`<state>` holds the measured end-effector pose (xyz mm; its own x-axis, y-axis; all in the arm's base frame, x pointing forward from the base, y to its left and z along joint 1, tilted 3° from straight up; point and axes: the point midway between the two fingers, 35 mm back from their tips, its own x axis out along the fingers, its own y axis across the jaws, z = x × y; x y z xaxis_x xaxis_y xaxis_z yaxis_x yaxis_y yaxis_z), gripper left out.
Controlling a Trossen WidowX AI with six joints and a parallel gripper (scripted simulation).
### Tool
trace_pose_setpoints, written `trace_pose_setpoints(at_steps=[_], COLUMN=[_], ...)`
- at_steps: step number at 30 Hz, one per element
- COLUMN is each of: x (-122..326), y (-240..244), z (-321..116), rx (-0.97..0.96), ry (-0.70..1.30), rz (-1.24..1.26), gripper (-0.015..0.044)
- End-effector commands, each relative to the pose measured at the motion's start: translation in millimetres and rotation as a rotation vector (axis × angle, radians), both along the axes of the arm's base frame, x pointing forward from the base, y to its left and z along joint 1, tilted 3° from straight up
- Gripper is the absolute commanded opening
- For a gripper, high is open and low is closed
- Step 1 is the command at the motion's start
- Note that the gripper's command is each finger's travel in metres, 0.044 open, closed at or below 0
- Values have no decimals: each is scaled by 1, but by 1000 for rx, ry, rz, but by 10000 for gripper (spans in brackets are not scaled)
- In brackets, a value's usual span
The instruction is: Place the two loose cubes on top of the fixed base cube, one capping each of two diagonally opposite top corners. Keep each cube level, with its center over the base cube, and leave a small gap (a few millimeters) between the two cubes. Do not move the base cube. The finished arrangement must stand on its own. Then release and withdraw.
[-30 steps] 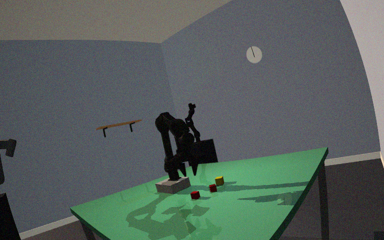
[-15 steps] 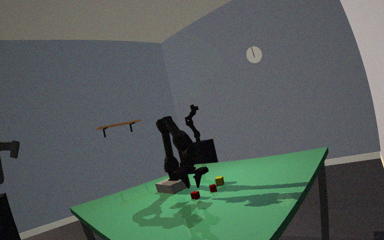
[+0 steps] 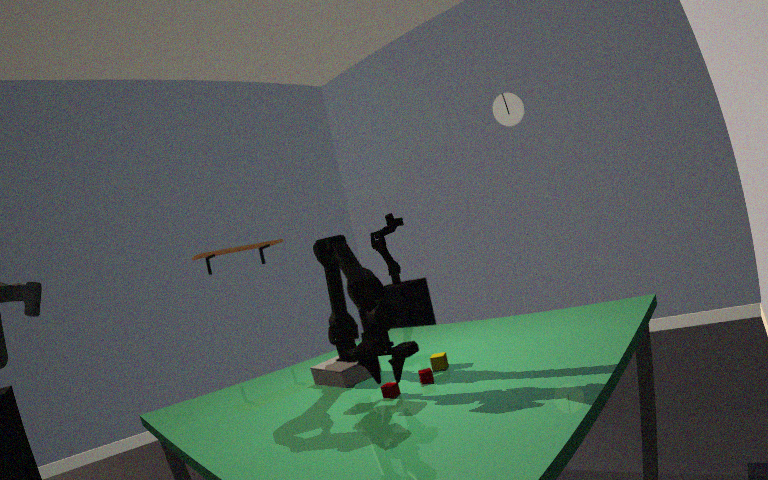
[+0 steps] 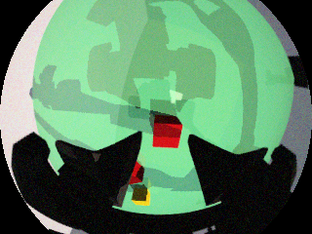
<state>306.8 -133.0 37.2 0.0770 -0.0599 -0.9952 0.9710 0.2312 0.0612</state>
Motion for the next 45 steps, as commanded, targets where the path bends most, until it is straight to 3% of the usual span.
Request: trace_pose_setpoints(at_steps=[1, 10, 16, 45], x=[-1, -1, -1, -2], y=[1, 1, 1, 3], z=[-10, -22, -22, 54], rx=[9, 9, 9, 9], ry=[10, 10, 10, 9], rz=[-1, -1, -1, -1], gripper=[265, 265, 108, 105])
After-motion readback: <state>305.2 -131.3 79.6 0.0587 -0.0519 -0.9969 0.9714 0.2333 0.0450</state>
